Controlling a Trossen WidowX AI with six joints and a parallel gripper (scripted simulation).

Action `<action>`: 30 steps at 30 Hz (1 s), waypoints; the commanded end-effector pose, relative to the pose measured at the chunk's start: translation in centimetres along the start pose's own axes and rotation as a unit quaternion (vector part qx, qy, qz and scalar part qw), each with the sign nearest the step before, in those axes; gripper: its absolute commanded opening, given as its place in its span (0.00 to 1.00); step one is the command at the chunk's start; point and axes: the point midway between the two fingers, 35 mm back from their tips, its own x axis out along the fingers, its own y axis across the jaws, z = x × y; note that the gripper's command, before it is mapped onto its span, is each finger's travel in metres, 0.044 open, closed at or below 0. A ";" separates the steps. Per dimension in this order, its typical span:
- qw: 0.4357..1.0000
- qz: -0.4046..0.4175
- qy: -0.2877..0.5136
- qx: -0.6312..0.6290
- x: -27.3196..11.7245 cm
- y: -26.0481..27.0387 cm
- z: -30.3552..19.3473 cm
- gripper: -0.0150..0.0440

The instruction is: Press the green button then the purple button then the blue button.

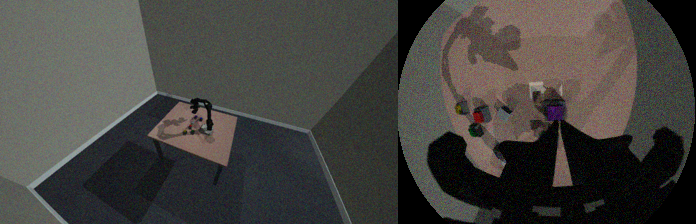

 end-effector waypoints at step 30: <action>1.000 0.005 0.012 -0.002 5.5 0.2 -0.7 0.29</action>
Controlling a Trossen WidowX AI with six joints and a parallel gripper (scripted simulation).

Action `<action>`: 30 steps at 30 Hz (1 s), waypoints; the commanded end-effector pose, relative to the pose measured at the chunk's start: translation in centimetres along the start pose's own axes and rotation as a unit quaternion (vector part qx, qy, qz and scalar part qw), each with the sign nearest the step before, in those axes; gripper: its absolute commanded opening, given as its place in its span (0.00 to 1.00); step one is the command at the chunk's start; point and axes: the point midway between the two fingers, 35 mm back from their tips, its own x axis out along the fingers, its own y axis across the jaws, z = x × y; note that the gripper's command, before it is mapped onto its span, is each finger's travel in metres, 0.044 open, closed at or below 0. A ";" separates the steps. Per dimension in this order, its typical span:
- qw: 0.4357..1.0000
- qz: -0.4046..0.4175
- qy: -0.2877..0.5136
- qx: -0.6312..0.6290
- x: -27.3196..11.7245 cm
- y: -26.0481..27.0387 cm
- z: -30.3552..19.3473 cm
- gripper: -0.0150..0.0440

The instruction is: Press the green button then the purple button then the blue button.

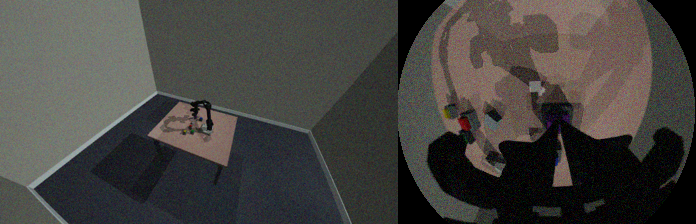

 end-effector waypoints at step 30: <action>1.000 0.002 0.005 -0.002 -2.6 0.1 -0.2 0.29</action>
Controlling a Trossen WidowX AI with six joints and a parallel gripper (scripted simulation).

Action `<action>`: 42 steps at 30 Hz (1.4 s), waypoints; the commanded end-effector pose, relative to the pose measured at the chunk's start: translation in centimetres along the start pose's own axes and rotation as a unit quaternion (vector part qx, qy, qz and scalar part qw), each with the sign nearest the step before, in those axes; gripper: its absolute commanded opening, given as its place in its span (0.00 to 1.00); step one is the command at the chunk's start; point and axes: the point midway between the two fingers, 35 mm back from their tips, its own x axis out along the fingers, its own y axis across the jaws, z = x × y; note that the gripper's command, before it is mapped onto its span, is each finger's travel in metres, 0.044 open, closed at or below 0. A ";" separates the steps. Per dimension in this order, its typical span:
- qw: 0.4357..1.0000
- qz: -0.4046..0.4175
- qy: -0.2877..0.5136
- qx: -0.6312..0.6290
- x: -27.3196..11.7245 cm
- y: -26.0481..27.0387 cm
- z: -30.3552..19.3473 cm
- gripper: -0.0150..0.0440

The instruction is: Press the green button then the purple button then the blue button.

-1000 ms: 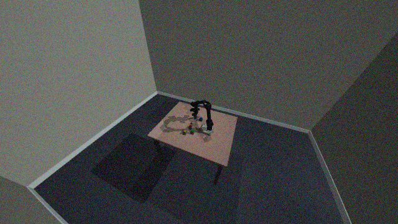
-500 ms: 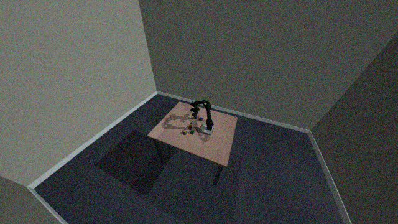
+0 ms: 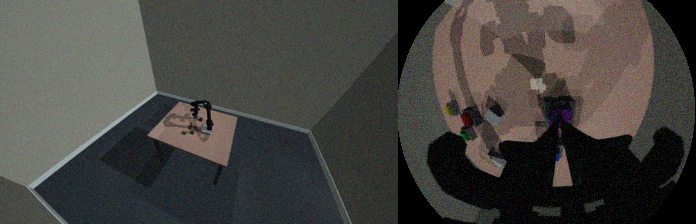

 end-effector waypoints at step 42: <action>1.000 -0.005 -0.005 -0.001 -1.9 1.0 -9.0 0.29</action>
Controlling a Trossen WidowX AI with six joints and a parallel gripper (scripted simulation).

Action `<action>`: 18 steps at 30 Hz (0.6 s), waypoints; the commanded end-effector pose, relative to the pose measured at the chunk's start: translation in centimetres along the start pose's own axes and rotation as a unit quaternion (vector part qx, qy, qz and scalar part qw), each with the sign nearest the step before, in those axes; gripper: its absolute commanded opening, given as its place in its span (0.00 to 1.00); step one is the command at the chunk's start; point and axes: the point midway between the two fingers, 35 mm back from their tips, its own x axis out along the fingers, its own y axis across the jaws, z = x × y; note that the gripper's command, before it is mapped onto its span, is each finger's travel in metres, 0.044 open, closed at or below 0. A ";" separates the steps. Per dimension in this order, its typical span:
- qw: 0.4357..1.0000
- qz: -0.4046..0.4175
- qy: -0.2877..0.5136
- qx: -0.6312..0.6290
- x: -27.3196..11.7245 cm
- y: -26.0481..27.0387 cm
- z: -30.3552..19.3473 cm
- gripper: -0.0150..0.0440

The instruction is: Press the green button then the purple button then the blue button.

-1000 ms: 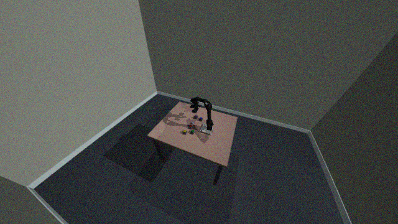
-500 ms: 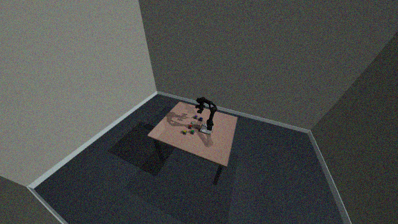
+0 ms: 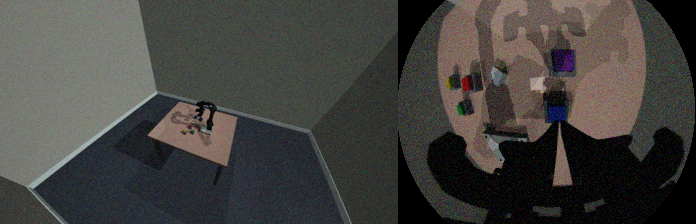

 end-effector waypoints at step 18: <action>1.000 0.000 0.001 -0.002 3.4 0.0 -0.1 0.29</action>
